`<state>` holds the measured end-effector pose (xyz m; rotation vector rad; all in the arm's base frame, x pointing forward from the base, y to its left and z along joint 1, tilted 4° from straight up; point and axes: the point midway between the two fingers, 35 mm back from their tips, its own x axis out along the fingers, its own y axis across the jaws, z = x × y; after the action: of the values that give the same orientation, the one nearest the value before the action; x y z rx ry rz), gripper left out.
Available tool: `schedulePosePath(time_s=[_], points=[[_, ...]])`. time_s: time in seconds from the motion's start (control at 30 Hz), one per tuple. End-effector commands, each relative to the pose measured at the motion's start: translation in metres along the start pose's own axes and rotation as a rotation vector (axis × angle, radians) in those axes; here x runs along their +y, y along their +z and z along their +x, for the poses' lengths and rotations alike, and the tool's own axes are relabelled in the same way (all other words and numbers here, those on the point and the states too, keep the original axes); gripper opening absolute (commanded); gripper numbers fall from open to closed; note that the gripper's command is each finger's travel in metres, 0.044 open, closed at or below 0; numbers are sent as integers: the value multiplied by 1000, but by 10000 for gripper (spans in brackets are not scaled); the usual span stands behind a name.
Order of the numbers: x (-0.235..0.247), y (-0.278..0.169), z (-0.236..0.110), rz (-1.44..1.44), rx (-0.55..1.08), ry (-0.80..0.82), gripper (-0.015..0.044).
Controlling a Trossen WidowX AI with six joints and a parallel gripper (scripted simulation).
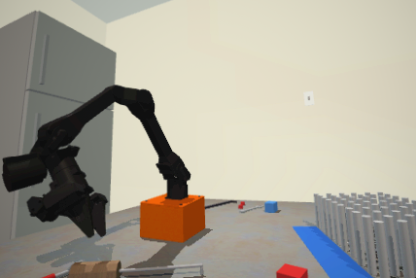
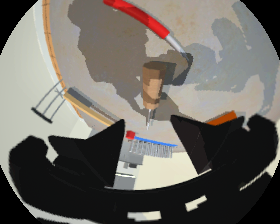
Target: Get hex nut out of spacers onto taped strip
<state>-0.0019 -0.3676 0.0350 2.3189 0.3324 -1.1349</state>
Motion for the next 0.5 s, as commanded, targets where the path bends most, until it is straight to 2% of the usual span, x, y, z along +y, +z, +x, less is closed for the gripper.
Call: schedulePosePath(time_s=[0.0, 0.47], points=[[0, 0, 0, -4, 3, 7, 280], [-1, 5, 6, -4, 3, 7, 280]])
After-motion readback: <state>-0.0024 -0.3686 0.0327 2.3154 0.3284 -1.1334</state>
